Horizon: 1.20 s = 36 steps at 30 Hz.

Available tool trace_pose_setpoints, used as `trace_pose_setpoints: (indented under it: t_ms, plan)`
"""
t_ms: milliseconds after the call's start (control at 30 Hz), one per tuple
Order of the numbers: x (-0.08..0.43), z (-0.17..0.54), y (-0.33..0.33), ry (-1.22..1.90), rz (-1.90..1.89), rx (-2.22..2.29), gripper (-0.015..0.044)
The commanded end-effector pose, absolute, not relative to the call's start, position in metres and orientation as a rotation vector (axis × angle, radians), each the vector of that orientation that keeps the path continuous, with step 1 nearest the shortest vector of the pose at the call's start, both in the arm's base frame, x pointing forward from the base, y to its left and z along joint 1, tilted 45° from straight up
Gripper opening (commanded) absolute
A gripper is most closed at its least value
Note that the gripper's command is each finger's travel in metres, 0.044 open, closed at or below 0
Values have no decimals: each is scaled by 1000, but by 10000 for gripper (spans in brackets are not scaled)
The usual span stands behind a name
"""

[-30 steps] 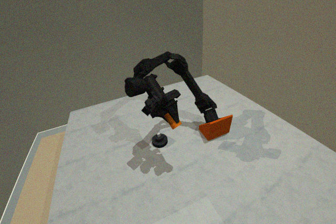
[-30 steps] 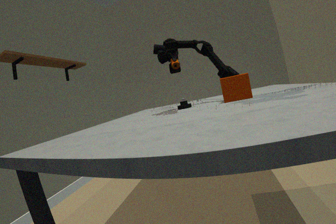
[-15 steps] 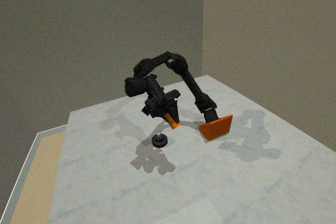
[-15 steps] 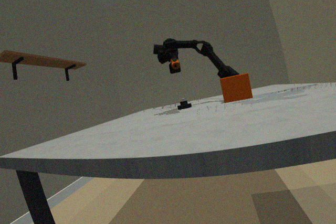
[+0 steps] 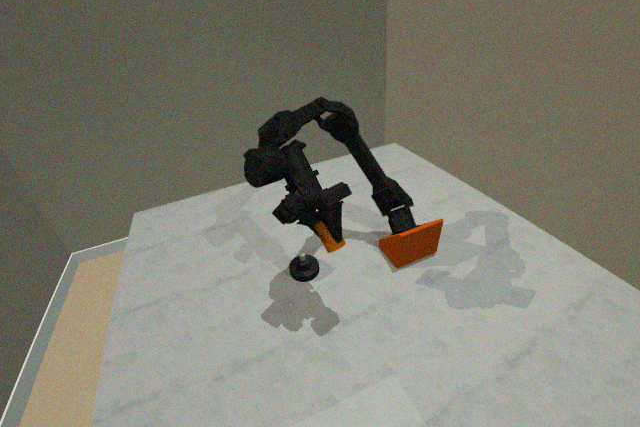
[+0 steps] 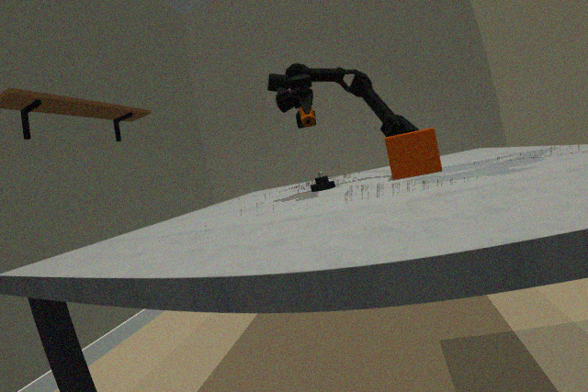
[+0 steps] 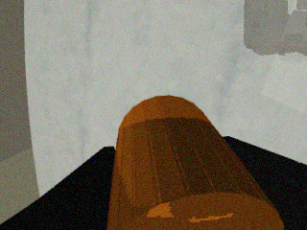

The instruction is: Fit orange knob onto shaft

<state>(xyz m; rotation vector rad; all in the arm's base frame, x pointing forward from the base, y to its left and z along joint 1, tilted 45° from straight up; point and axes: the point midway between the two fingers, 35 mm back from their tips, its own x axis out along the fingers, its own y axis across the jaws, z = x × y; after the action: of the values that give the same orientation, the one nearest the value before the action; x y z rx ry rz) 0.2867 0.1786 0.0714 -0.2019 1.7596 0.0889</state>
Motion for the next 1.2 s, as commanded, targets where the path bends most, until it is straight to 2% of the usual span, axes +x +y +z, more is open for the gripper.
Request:
trace_pose_setpoints:
  t_ms: [0, 900, 1167]
  plan:
    - [285, 63, 176, 1756, 30, -270, 0]
    - [278, 10, 148, 1616, -393, -775, 0]
    - [282, -10, 133, 1613, -396, -777, 0]
